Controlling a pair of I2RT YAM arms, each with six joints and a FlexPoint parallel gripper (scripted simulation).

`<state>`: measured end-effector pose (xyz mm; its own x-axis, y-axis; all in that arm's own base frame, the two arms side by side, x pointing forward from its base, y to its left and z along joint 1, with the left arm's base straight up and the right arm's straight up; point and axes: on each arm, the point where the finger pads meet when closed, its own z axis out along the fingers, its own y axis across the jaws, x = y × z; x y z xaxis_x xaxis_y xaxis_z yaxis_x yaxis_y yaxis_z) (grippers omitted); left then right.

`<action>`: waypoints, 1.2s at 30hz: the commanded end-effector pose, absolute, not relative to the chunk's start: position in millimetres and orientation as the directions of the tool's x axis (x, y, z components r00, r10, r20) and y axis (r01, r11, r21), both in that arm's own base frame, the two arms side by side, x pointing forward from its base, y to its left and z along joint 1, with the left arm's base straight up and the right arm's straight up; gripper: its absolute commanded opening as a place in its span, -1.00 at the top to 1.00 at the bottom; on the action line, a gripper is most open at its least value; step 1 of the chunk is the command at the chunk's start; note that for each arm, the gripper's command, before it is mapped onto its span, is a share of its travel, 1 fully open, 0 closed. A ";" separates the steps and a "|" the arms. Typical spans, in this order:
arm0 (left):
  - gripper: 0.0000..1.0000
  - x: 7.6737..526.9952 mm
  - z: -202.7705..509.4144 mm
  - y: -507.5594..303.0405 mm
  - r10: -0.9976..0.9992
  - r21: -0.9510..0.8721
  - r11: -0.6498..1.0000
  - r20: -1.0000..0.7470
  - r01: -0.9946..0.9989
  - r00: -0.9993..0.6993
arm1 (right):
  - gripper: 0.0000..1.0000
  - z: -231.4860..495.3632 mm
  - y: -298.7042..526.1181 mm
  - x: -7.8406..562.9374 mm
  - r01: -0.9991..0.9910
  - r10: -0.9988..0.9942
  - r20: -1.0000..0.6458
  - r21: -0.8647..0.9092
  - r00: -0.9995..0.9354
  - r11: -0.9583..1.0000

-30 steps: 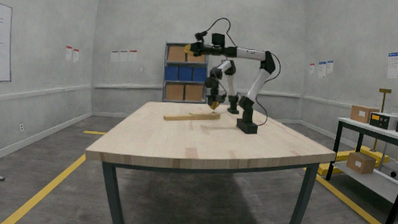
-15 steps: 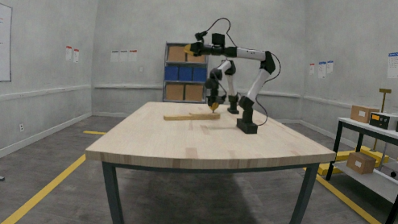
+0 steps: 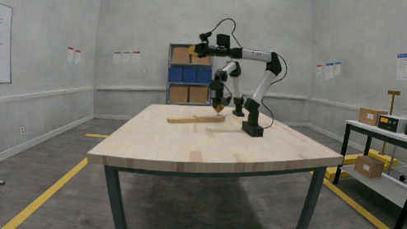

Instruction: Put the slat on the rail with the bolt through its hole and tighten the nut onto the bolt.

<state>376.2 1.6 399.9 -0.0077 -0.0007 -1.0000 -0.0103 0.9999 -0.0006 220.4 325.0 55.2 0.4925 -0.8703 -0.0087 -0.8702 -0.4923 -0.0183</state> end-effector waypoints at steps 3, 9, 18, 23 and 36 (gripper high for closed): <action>-1.00 374.4 406.6 0.0 0.000 0.000 1.000 -1.000 0.000 0.012 | 0.73 63.4 324.3 223.4 -0.873 -0.873 -0.006 -0.011 0.487 -0.487; -1.00 374.4 406.6 0.0 0.000 0.000 1.000 -1.000 0.000 0.012 | 0.73 70.2 321.7 226.6 -0.873 -0.873 -0.006 -0.011 0.487 -0.487; -1.00 374.4 406.6 0.0 0.000 0.000 1.000 -1.000 0.000 0.012 | 0.73 78.2 318.4 230.1 -0.873 -0.873 -0.005 -0.011 0.487 -0.487; -1.00 374.4 406.6 0.0 0.000 0.000 1.000 -1.000 0.000 0.012 | 0.73 83.9 316.0 232.5 -0.873 -0.873 -0.005 -0.011 0.487 -0.487; -1.00 374.4 406.6 0.0 0.000 0.000 1.000 -1.000 0.000 0.012 | 0.73 97.8 314.1 235.4 -0.872 -0.872 -0.015 -0.033 0.490 -0.489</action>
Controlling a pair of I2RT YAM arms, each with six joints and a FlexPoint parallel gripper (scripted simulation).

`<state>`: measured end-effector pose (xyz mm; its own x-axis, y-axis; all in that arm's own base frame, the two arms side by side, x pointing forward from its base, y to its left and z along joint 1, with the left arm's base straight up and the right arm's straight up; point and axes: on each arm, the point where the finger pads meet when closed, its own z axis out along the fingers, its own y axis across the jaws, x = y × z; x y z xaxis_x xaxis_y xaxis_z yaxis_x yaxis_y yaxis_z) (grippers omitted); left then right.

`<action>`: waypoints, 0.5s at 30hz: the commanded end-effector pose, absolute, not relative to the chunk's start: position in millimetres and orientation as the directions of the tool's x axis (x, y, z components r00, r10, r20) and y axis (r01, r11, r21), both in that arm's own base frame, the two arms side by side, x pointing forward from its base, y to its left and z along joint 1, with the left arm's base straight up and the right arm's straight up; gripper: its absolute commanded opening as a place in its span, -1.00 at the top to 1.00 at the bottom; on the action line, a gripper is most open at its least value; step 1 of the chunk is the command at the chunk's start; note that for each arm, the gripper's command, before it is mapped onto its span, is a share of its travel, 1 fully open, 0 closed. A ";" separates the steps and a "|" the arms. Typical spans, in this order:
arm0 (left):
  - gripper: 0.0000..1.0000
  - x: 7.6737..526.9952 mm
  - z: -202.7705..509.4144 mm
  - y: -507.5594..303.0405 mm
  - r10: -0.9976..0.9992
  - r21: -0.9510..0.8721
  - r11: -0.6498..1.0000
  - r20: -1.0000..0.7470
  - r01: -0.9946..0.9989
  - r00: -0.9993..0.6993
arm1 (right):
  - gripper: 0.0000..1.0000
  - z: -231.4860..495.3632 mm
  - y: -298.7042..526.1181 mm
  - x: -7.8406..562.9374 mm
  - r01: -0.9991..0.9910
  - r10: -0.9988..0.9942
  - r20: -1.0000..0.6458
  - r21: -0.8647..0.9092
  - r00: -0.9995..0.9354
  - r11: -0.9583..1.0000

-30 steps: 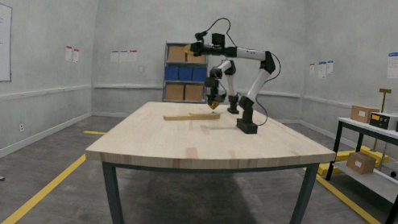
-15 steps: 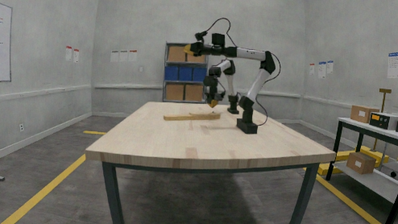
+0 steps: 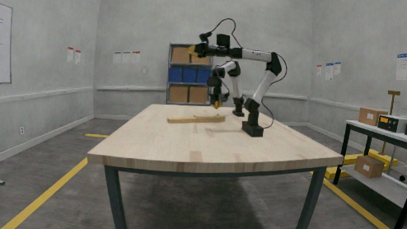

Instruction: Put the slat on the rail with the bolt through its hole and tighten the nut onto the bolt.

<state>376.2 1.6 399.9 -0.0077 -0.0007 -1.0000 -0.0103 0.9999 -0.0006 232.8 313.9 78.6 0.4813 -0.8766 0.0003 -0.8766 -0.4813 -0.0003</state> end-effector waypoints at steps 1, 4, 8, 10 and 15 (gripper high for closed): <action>-1.00 374.4 406.6 0.0 0.000 0.000 1.000 -1.000 0.000 0.012 | 0.73 93.0 314.1 235.1 -0.872 -0.872 -0.010 -0.021 0.490 -0.490; -1.00 374.4 406.6 0.0 0.000 0.000 1.000 -1.000 0.000 0.012 | 0.73 89.4 313.1 234.2 -0.872 -0.872 -0.005 -0.011 0.490 -0.490; -1.00 374.4 406.6 0.0 0.000 0.000 1.000 -1.000 0.000 0.012 | 0.73 85.6 314.4 233.4 -0.873 -0.873 -0.005 -0.011 0.487 -0.487; -1.00 374.4 406.6 0.0 0.000 0.000 1.000 -1.000 0.000 0.012 | 0.73 85.6 314.4 233.4 -0.873 -0.873 -0.005 -0.011 0.487 -0.487; -1.00 374.4 406.6 0.0 0.000 0.000 1.000 -1.000 0.000 0.012 | 0.73 87.3 314.6 232.5 -0.873 -0.873 -0.005 -0.011 0.487 -0.487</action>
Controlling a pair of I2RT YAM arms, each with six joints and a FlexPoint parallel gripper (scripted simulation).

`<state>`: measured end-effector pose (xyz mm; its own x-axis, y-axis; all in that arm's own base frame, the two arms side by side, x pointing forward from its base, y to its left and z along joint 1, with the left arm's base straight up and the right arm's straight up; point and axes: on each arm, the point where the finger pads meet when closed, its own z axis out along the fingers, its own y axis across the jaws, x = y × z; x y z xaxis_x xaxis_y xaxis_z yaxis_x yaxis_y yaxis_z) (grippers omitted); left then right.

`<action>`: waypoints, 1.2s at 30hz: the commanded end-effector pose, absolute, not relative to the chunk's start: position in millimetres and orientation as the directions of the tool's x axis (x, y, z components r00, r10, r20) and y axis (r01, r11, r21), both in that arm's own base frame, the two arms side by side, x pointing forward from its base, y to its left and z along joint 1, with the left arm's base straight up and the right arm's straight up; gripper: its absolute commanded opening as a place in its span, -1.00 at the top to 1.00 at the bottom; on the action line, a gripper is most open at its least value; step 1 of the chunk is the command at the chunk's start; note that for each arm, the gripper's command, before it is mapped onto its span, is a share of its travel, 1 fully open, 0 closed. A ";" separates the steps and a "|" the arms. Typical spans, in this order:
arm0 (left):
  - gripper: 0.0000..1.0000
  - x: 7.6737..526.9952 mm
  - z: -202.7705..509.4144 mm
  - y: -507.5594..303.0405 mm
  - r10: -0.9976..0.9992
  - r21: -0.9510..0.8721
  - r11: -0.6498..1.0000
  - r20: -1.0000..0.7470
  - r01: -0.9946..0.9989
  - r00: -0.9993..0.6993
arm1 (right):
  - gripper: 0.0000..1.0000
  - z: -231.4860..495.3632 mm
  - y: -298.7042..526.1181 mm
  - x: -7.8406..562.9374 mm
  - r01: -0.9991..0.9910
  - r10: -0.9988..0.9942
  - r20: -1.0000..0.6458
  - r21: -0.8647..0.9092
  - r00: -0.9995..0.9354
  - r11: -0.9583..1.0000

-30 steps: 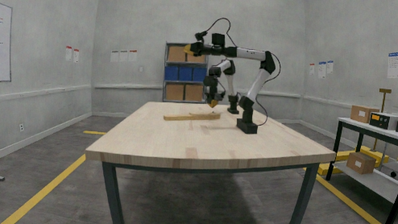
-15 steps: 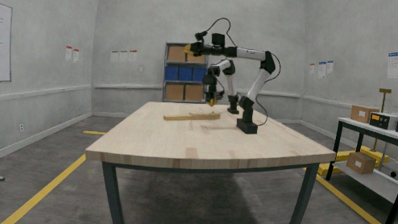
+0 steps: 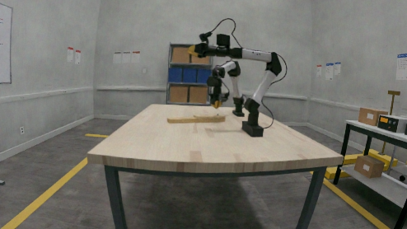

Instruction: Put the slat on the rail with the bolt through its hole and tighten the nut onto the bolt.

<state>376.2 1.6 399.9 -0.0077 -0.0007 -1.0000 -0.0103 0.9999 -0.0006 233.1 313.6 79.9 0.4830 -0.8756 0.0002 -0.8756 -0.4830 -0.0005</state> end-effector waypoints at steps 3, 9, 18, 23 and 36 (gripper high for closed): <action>-1.00 374.4 406.6 0.0 0.000 0.000 1.000 -1.000 0.000 0.012 | 0.73 87.6 316.8 229.3 -0.873 -0.873 -0.005 -0.011 0.487 -0.487; -1.00 374.4 406.6 0.0 0.000 0.000 1.000 -1.000 0.000 0.012 | 0.73 86.6 320.2 222.0 -0.874 -0.874 -0.003 -0.007 0.487 -0.487; -1.00 374.4 406.6 0.0 0.000 0.000 1.000 -1.000 0.000 0.012 | 0.73 90.5 321.4 218.2 -0.876 -0.876 -0.006 -0.011 0.483 -0.483; -1.00 374.4 406.6 0.0 0.000 0.000 1.000 -1.000 0.000 0.012 | 0.73 90.5 321.1 218.6 -0.876 -0.876 -0.006 -0.011 0.482 -0.481; -1.00 374.4 406.6 0.0 0.000 0.000 1.000 -1.000 0.000 0.012 | 0.73 83.0 323.1 220.5 -0.873 -0.873 -0.005 -0.009 0.487 -0.487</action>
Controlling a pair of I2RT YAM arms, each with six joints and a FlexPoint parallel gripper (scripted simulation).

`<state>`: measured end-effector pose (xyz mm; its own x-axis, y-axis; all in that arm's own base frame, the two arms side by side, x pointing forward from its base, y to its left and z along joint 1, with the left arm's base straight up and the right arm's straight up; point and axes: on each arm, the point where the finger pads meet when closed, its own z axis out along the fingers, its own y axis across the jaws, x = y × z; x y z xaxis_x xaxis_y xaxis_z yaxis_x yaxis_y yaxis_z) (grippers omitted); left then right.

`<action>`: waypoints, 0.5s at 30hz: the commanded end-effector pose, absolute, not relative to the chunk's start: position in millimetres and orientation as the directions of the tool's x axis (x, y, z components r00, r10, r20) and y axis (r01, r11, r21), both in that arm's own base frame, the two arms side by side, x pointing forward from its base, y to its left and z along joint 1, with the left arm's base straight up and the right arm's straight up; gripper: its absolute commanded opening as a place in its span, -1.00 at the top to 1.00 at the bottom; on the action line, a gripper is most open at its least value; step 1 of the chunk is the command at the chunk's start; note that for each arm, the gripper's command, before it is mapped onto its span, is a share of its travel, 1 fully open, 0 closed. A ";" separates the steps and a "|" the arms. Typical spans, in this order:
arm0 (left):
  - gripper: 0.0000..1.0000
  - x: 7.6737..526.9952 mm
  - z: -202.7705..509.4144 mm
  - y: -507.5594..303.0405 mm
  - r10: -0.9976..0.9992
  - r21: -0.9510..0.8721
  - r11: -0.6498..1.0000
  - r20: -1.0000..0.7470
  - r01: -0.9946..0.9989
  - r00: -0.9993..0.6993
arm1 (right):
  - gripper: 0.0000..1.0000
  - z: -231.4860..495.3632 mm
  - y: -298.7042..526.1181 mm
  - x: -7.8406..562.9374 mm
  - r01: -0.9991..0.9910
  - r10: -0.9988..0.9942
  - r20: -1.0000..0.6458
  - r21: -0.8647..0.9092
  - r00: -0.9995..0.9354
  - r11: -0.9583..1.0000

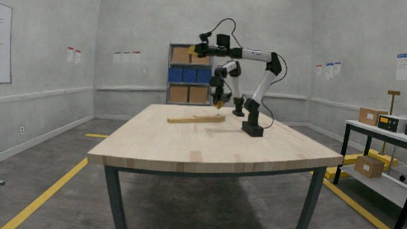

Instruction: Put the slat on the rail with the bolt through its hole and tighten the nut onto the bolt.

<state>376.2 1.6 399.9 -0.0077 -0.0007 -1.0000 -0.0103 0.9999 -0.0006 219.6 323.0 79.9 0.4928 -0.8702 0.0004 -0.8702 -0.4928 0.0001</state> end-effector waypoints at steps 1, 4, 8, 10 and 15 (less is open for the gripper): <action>-1.00 374.4 406.6 0.0 0.000 0.000 1.000 -1.000 0.000 0.012 | 0.73 82.3 323.1 220.5 -0.873 -0.873 -0.005 -0.009 0.487 -0.487; -1.00 374.4 406.6 0.0 0.000 0.000 1.000 -1.000 0.000 0.012 | 0.73 80.2 323.3 220.6 -0.873 -0.873 -0.005 -0.009 0.487 -0.487; -1.00 374.4 406.6 0.0 0.000 0.000 1.000 -1.000 0.000 0.012 | 0.73 77.5 323.4 220.7 -0.873 -0.873 -0.005 -0.009 0.487 -0.487; -1.00 374.4 406.6 0.0 0.000 0.000 1.000 -1.000 0.000 0.012 | 0.73 77.5 323.4 220.7 -0.873 -0.873 -0.005 -0.009 0.487 -0.487; -1.00 374.4 406.6 0.0 0.000 0.000 1.000 -1.000 0.000 0.012 | 0.73 74.1 323.6 220.8 -0.873 -0.873 -0.005 -0.009 0.487 -0.487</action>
